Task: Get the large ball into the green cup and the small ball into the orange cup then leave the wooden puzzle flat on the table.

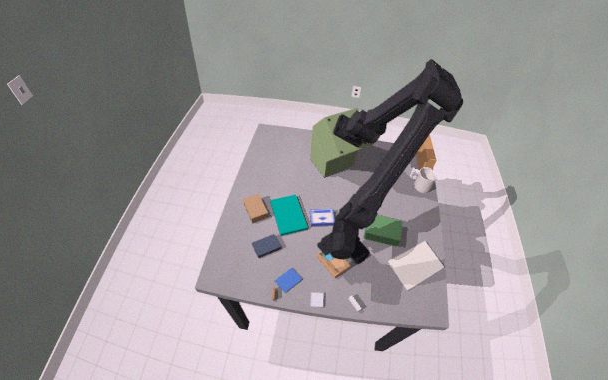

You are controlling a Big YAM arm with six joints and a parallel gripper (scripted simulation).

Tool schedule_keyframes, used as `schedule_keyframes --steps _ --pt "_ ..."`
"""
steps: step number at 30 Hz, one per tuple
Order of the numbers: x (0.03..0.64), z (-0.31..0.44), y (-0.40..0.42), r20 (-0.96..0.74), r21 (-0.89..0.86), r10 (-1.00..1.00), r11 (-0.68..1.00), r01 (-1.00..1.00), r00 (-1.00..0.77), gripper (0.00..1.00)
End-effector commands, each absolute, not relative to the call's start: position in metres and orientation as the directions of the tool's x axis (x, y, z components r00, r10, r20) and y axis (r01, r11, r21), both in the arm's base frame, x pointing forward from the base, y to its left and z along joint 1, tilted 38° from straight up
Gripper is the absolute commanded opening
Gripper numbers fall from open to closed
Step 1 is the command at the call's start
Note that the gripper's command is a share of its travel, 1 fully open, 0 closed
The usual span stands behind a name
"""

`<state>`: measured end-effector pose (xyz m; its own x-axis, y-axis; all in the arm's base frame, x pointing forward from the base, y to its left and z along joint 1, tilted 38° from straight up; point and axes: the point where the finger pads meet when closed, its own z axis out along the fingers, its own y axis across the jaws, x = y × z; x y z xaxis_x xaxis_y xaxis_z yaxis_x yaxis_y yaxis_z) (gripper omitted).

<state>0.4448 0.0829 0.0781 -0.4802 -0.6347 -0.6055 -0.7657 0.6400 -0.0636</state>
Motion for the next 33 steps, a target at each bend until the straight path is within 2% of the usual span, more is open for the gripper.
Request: schedule_keyframes --steps 1,33 --pt "0.459 0.098 0.08 -0.636 -0.099 -0.621 0.654 -0.75 -0.459 0.86" --pt "0.462 0.092 0.09 -0.633 -0.098 -0.629 0.643 -0.759 -0.451 0.86"
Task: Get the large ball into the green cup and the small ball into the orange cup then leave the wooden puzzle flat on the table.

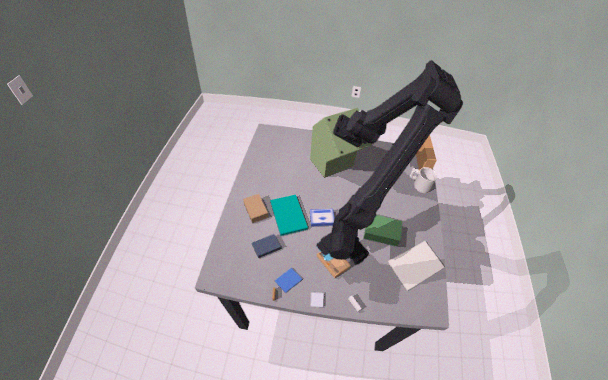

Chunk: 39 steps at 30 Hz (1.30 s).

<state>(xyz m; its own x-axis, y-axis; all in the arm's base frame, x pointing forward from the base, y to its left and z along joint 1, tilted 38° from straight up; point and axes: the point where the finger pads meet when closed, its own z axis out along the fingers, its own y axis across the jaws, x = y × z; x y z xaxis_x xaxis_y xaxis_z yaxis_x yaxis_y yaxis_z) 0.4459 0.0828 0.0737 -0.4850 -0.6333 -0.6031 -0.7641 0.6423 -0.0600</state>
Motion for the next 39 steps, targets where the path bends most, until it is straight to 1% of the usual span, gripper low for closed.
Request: schedule_keyframes --steps 1,13,16,22,30,32,33,35,39 --pt "0.462 0.084 0.09 -0.625 -0.086 -0.629 0.643 -0.761 -0.462 0.86" --pt "0.471 0.067 0.099 -0.625 -0.084 -0.629 0.643 -0.761 -0.463 0.86" --pt "0.472 0.074 0.1 -0.634 -0.097 -0.628 0.643 -0.759 -0.451 0.86" --pt "0.473 0.052 0.106 -0.621 -0.078 -0.629 0.643 -0.762 -0.468 0.86" --pt "0.482 0.041 0.112 -0.623 -0.081 -0.629 0.643 -0.761 -0.465 0.86" --pt "0.482 0.041 0.112 -0.623 -0.081 -0.629 0.643 -0.761 -0.465 0.86" --pt "0.485 0.057 0.114 -0.642 -0.105 -0.626 0.643 -0.758 -0.443 0.86" --pt "0.484 0.039 0.115 -0.625 -0.082 -0.628 0.643 -0.761 -0.464 0.86" --pt "0.481 0.03 0.116 -0.618 -0.073 -0.629 0.643 -0.762 -0.472 0.86"
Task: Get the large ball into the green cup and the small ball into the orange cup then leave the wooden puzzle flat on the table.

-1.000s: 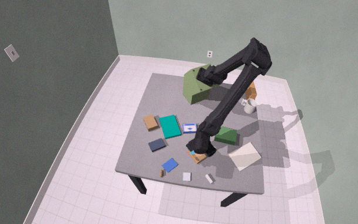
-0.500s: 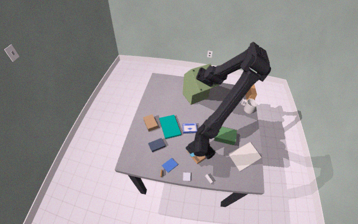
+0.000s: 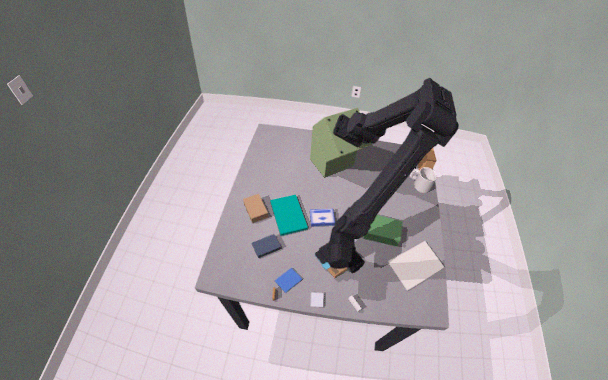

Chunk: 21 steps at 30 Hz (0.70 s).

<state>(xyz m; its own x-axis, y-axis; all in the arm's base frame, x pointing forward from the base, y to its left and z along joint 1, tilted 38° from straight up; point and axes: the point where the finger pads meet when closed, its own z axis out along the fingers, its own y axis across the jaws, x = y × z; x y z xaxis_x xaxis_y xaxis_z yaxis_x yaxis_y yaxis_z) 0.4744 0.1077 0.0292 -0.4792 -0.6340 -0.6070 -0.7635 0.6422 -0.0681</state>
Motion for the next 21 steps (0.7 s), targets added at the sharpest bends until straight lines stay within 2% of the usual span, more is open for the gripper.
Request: schedule_keyframes --steps 1,21 --pt "0.482 0.03 0.116 -0.618 -0.073 -0.629 0.643 -0.762 -0.471 0.86" --pt "0.485 0.033 0.118 -0.625 -0.081 -0.628 0.643 -0.762 -0.464 0.86"
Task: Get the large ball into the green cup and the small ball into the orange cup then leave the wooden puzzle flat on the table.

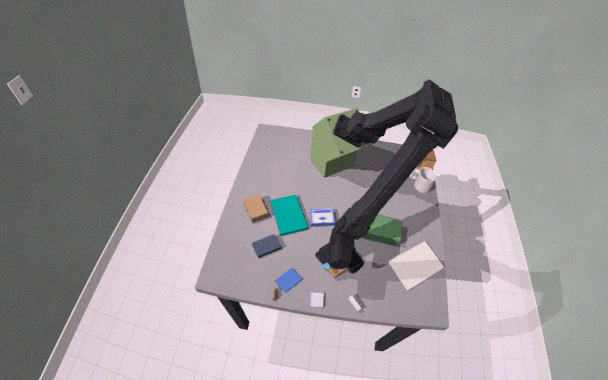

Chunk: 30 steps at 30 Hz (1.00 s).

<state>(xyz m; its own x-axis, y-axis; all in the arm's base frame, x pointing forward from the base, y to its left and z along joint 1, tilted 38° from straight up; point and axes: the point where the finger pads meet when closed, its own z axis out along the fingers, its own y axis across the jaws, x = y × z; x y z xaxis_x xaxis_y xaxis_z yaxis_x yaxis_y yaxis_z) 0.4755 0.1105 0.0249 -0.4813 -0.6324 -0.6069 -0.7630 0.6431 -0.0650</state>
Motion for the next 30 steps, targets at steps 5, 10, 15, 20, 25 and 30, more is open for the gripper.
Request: schedule_keyframes --steps 5,10,15,20,25,30 --pt "0.4848 0.0326 0.118 -0.625 -0.081 -0.628 0.643 -0.762 -0.464 0.69" --pt "0.4849 0.0334 0.118 -0.625 -0.082 -0.628 0.643 -0.761 -0.463 0.69" --pt "0.4849 0.0334 0.118 -0.625 -0.082 -0.628 0.643 -0.761 -0.463 0.69" --pt "0.4849 0.0334 0.118 -0.625 -0.082 -0.628 0.643 -0.761 -0.463 0.69" --pt "0.4849 0.0334 0.118 -0.625 -0.082 -0.628 0.643 -0.761 -0.463 0.69" --pt "0.4849 0.0334 0.118 -0.625 -0.082 -0.628 0.643 -0.761 -0.463 0.69"
